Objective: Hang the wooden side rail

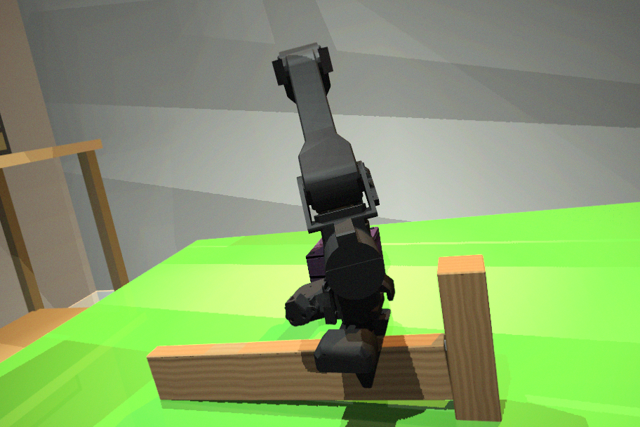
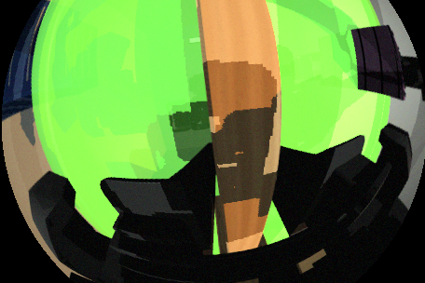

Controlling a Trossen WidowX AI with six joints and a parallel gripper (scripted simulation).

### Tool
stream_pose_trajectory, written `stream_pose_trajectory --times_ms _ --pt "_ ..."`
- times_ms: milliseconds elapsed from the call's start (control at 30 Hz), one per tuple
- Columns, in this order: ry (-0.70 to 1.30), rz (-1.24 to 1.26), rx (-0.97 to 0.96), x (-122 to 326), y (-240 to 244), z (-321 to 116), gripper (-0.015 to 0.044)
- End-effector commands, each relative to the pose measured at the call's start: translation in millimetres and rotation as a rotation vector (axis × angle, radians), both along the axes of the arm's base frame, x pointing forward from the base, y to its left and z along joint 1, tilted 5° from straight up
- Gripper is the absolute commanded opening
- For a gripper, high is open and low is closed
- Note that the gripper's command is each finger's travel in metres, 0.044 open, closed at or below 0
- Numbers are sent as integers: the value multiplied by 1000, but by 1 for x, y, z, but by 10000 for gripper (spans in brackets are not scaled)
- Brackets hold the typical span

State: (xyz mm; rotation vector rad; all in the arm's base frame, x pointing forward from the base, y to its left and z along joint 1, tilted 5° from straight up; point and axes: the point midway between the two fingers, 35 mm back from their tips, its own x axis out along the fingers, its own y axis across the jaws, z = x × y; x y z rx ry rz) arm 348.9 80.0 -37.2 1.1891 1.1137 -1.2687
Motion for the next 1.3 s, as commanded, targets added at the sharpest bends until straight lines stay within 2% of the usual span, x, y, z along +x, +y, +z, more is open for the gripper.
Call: stream_pose_trajectory --times_ms 0,1267 --pt "-10 1 6 2 1 2 0" --pt "-10 1 6 2 1 -4 0"
